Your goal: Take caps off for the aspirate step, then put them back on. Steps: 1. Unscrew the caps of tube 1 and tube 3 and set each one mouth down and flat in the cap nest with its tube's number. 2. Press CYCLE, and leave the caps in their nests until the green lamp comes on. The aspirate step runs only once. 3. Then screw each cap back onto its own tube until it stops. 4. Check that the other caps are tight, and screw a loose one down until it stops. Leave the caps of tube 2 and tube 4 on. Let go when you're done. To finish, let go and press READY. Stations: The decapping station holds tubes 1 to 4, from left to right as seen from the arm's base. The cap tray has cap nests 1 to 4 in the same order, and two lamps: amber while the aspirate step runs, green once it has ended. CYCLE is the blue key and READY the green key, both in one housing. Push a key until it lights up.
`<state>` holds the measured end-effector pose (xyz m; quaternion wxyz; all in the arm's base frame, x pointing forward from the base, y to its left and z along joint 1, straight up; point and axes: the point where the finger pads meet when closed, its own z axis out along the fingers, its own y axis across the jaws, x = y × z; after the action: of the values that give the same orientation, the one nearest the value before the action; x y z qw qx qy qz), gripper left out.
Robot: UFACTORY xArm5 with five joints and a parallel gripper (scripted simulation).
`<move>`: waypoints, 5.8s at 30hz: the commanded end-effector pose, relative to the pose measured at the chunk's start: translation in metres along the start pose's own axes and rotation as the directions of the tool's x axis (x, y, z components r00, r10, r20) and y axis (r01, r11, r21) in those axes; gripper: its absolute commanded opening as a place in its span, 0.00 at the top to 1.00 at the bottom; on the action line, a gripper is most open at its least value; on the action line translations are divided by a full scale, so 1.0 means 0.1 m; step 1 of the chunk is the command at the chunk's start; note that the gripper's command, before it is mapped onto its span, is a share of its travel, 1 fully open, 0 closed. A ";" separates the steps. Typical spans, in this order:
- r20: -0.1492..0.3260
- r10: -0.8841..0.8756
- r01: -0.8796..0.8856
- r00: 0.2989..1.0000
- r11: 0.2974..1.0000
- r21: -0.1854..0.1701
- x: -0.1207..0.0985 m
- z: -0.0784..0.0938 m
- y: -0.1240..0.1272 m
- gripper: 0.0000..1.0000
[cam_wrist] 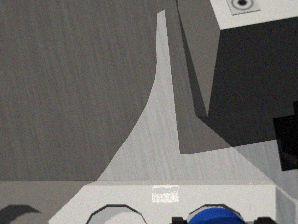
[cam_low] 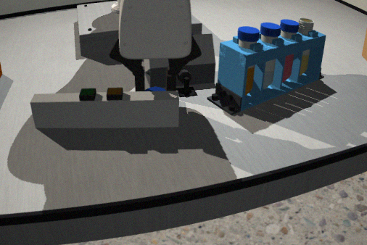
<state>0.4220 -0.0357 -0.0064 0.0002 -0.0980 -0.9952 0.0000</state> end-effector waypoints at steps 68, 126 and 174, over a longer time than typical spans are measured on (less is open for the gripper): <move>0.005 0.000 0.000 1.000 1.000 -0.001 -0.01 -1.33 0.00 0.54; -0.004 0.967 -0.967 -0.255 -0.255 -0.003 0.51 -1.33 1.90 0.54; -0.003 0.967 -0.967 -0.255 -0.255 -0.003 0.51 -0.88 1.90 0.54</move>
<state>0.4080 0.1596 0.0819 0.0000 -0.8482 -0.5297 0.0000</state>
